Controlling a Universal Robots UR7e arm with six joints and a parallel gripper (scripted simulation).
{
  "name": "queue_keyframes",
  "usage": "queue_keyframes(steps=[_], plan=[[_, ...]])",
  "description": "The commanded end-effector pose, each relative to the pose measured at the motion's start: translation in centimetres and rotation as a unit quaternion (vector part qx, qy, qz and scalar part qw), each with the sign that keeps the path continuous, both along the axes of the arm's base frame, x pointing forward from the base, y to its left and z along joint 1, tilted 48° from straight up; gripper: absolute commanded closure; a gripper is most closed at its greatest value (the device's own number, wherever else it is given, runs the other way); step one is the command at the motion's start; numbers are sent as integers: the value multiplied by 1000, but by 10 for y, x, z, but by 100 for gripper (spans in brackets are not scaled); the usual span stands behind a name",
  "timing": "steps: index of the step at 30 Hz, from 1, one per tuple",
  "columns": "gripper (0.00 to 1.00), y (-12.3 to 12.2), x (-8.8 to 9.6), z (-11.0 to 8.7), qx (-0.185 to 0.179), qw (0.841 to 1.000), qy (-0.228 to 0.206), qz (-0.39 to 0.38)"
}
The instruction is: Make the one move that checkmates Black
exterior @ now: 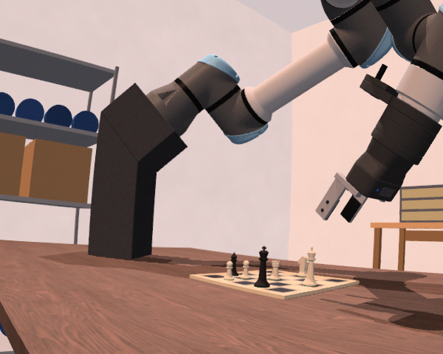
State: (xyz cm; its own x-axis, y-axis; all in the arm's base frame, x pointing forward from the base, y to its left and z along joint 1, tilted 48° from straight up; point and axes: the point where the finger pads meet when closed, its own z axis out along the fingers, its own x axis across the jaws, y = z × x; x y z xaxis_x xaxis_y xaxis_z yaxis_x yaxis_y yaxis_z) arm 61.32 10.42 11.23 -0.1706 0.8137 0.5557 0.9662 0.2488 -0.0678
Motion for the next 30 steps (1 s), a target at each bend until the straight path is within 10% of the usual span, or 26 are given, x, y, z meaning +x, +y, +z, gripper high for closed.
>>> queue_keyframes(steps=[1, 30], plan=[[0, -6, -6, -7, 9, 999, -34, -38], [0, 0, -110, -35, 63, 962, -177, -197]])
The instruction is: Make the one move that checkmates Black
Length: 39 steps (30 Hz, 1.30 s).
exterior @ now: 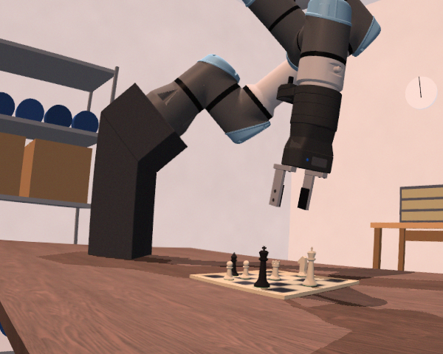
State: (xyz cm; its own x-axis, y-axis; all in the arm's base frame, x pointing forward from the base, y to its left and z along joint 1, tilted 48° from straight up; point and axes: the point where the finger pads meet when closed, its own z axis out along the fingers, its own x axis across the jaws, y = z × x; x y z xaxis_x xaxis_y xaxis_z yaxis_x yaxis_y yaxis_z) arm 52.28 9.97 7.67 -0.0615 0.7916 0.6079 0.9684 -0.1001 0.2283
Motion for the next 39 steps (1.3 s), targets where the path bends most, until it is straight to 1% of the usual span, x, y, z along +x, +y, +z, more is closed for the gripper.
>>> queue_keyframes(steps=[1, 3, 5, 13, 19, 28, 39], plan=[[0, 6, -23, 0, 10, 999, -37, -31], [0, 8, -30, 0, 13, 998, -44, -38], [0, 8, -30, 0, 13, 998, -44, -38], [0, 16, -52, 0, 21, 996, -67, -58], [0, 20, -61, 0, 25, 995, -77, -66], [0, 22, -66, 0, 26, 994, -81, -70], [0, 23, -67, 0, 26, 994, -82, -70]])
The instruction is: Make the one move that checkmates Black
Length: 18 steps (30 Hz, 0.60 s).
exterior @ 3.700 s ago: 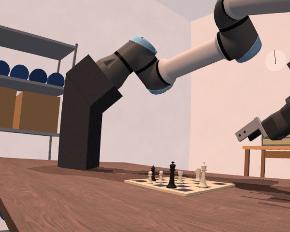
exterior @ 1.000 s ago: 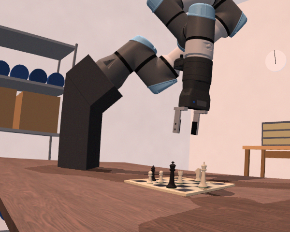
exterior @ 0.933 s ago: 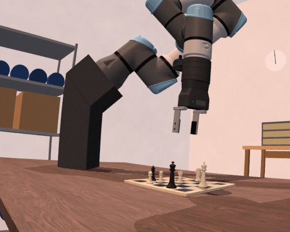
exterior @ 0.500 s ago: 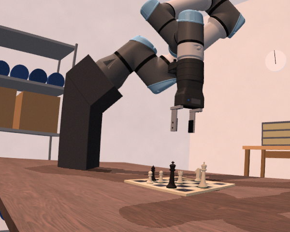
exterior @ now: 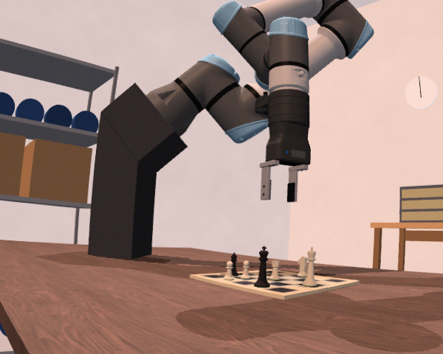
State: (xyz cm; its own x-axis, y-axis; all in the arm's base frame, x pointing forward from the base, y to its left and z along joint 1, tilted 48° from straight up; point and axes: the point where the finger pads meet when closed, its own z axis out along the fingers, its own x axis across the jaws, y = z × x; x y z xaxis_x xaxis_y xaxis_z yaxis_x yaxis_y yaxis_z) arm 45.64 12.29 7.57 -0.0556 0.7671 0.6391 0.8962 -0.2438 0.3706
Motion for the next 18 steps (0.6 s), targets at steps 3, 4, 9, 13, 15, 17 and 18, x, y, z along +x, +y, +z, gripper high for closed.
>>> queue_keyframes(steps=[3, 4, 9, 13, 15, 17, 18], plan=[[0, -1, 0, 1, 0, 1000, -2, -2], [0, -1, 0, 1, 0, 1000, -2, -2], [0, -1, 0, 1, 0, 1000, -2, -1], [0, -1, 0, 1, -1, 1000, -3, 0], [0, -1, 0, 0, -2, 1000, -5, 2], [0, -1, 0, 0, -2, 1000, -5, 2], [0, -1, 0, 0, -3, 1000, -6, 4]])
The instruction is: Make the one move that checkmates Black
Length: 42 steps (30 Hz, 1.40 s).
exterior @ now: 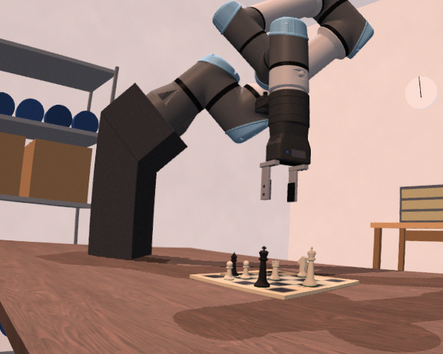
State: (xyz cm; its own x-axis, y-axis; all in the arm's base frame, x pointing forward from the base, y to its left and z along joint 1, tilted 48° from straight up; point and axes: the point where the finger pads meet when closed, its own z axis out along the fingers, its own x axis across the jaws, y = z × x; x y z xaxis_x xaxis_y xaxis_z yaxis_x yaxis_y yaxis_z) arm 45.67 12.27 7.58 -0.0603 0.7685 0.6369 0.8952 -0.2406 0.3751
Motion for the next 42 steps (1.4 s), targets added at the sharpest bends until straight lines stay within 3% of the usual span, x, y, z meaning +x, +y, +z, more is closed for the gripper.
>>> queue_keyframes(steps=[1, 16, 25, 31, 33, 38, 42], plan=[[0, -1, 0, 0, -3, 1000, -5, 4], [0, 0, -2, -6, -33, 997, -45, 53], [0, -1, -1, -13, -78, 984, -105, 121], [0, -2, 0, -18, -118, 963, -159, 182], [0, -2, 0, -18, -118, 963, -159, 182], [0, -3, 1, -23, -156, 935, -210, 240], [0, -4, 3, -26, -189, 903, -254, 290]])
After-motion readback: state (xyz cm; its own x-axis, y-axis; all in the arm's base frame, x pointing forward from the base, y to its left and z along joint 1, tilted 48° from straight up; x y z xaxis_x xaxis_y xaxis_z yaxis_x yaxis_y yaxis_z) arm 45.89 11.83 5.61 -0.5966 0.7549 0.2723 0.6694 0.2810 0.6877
